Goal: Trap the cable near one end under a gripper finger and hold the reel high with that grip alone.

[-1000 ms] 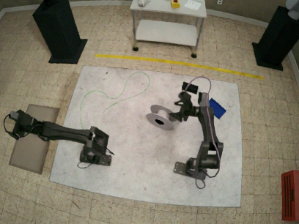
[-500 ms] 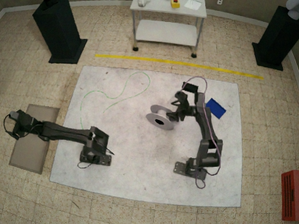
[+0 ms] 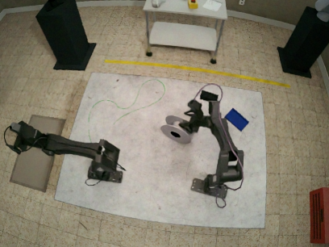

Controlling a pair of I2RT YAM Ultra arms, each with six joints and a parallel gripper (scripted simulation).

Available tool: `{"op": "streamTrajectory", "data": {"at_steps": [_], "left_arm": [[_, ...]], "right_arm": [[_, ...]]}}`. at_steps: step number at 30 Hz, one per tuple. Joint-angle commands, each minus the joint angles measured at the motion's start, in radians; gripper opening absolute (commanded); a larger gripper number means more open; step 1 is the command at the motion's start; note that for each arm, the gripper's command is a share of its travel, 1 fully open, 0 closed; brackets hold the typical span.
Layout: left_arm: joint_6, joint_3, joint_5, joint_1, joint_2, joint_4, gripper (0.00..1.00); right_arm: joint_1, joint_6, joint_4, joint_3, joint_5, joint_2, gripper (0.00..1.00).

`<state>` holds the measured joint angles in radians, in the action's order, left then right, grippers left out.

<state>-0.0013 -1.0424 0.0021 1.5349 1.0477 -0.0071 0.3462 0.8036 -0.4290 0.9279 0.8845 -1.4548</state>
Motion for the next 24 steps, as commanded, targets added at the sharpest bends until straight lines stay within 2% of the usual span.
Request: {"op": "streamTrajectory", "data": {"at_steps": [1,16,24], "left_arm": [[0.006,0.001,-0.01,-0.005,0.007,0.015,1.0],[0.006,0.001,-0.01,-0.005,0.007,0.015,1.0],[0.006,0.001,-0.01,-0.005,0.007,0.015,1.0]], "right_arm": [[0.023,-0.036,0.062,-0.013,-0.012,-0.016,0.75],[0.054,-0.073,0.126,-0.047,-0.025,-0.033,0.75],[0.04,-0.06,0.12,-0.01,-0.016,-0.001,0.75]]}}
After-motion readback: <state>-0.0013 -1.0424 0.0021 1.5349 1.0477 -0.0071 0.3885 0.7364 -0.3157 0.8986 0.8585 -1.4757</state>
